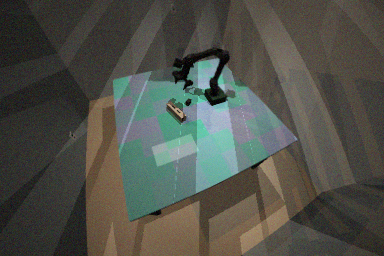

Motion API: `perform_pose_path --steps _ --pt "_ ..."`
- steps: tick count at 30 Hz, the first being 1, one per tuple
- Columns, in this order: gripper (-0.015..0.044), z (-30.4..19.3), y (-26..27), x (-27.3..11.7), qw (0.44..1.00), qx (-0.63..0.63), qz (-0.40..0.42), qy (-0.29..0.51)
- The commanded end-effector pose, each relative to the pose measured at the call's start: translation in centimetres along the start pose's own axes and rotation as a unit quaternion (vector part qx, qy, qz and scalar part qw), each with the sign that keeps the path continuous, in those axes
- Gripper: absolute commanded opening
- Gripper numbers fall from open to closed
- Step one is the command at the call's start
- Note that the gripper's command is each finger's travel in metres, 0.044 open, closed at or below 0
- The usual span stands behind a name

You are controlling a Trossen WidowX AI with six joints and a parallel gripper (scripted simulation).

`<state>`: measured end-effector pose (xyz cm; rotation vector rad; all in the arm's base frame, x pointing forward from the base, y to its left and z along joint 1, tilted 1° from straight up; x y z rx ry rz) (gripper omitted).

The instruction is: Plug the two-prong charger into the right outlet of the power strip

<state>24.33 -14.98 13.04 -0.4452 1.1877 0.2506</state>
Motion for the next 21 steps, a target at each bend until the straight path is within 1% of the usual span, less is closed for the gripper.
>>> perform_pose_path --steps 1,21 --pt "0.0440 0.0 1.5 1.3 0.999 -0.007 0.025 0.025" --pt "0.0440 0.3 7.7 4.9 0.984 -0.070 0.099 0.132"
Point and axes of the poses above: the point midway between the two fingers, 35 mm back from their tips, its own x axis out along the fingers, its own y axis across the jaws, z = x × y, the point moved 2 cm from there along -x, back along the fingers, and after that the axes turned 9 degrees about -x, right-handed, at the moved point
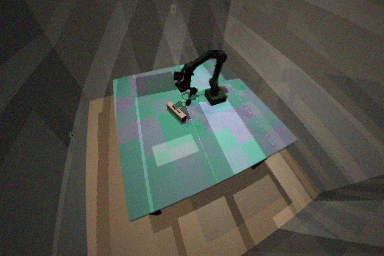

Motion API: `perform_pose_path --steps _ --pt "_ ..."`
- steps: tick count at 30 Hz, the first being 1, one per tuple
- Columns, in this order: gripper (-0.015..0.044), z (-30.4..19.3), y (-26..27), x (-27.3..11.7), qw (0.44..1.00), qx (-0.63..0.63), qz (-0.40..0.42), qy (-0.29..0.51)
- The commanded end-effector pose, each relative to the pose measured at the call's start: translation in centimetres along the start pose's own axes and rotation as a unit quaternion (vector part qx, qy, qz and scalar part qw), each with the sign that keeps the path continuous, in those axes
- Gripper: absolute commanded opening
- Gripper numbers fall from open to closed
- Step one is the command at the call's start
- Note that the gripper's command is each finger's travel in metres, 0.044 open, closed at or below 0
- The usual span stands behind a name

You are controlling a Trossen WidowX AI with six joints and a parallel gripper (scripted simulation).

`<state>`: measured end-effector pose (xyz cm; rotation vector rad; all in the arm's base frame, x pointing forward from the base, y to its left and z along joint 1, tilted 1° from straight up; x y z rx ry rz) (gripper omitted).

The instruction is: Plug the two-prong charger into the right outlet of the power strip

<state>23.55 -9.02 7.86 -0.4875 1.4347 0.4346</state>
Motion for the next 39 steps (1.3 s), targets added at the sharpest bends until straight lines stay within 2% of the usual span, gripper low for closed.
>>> perform_pose_path --steps 1,9,39 --pt "0.0440 0.1 1.2 1.0 0.999 -0.011 0.016 0.028" --pt "0.0440 0.4 2.9 2.0 0.997 -0.034 0.030 0.064" --pt "0.0440 0.3 3.0 5.8 0.997 -0.034 0.030 0.065"
Point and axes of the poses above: the point midway between the two fingers, 35 mm back from their tips, its own x axis out along the fingers, its own y axis across the jaws, z = x × y, the point moved 2 cm from there along -x, back along the fingers, and after that the axes turned 9 degrees about -x, right-handed, at the moved point
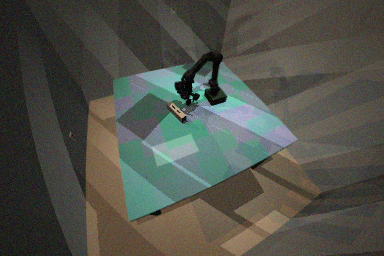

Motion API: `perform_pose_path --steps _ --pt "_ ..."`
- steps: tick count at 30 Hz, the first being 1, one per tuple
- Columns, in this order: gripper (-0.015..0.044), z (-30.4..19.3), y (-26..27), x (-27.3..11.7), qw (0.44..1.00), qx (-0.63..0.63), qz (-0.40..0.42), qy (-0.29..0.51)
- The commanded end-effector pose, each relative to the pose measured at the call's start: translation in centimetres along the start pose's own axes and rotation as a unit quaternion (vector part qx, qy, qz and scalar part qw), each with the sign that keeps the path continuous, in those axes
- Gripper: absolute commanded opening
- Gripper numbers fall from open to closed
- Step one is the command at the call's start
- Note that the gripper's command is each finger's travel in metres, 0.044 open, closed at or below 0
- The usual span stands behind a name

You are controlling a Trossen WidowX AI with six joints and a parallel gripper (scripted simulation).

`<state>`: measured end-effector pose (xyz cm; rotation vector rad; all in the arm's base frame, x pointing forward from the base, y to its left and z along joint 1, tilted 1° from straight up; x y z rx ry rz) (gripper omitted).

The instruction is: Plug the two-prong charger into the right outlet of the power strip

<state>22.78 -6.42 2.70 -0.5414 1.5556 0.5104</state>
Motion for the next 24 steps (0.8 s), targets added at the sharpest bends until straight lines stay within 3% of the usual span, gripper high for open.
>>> perform_pose_path --steps 1,21,24 --pt "0.0440 -0.1 0.1 0.9 1.000 0.002 0.003 0.005" --pt "0.0440 0.0 0.2 3.4 1.000 0.002 0.003 0.005" --pt "0.0361 0.1 0.1 3.1 1.000 0.000 0.001 0.001"
Point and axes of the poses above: the point midway between the two fingers, 35 mm back from their tips, its own x axis out along the fingers, its own y axis across the jaws, z = x × y, the point moved 2 cm from there along -x, back along the fingers, and after that the axes turned 9 degrees about -x, right-handed, at the moved point
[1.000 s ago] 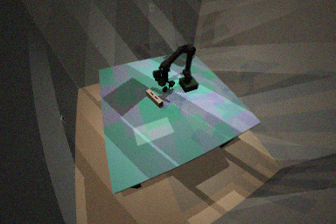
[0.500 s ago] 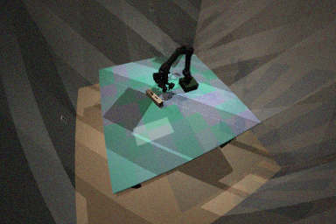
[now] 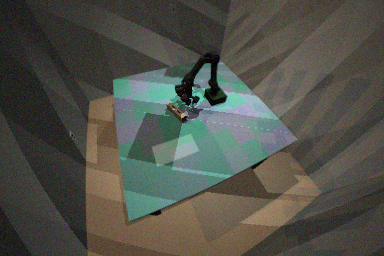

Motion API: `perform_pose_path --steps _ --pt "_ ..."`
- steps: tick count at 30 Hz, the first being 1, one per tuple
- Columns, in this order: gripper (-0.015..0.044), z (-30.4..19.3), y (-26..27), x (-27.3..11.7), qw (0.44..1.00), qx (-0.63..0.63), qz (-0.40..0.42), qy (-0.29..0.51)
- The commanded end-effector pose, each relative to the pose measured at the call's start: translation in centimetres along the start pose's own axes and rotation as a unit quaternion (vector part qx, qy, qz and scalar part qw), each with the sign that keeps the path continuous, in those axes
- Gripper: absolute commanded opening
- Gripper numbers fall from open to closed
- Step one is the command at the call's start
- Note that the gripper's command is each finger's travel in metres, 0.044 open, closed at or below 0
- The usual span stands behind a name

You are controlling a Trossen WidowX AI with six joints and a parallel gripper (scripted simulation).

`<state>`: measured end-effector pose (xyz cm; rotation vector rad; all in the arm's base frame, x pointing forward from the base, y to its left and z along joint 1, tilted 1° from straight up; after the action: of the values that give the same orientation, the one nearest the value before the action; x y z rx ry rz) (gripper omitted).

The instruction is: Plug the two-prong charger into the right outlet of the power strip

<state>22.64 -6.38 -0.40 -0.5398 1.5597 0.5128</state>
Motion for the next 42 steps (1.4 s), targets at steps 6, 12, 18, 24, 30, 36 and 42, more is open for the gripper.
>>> perform_pose_path --steps 6,12,18,24,30,36,42 --pt "0.0204 0.0 0.0 0.0 1.000 0.000 0.000 0.000" --pt "0.0105 0.0 0.0 0.0 1.000 0.000 0.000 0.000" --pt "0.0006 0.0 -0.1 -0.5 1.000 0.000 0.000 0.000" --pt "0.0000 -0.2 0.0 -2.6 1.000 0.001 0.000 0.001" --pt "0.0000 -0.6 0.2 -5.0 1.000 0.002 0.001 0.003" --pt "0.0000 -0.7 0.4 -5.5 1.000 0.005 0.001 0.003" --pt "0.0000 -0.3 -0.1 -4.9 1.000 0.028 0.003 0.002"
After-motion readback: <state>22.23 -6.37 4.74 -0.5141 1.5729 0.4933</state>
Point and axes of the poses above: the point midway between the two fingers, 35 mm back from their tips, its own x axis out along the fingers, its own y axis across the jaws, z = x × y, the point moved 2 cm from there along -x, back along the fingers, and after that the axes turned 9 degrees about -x, right-handed, at the moved point
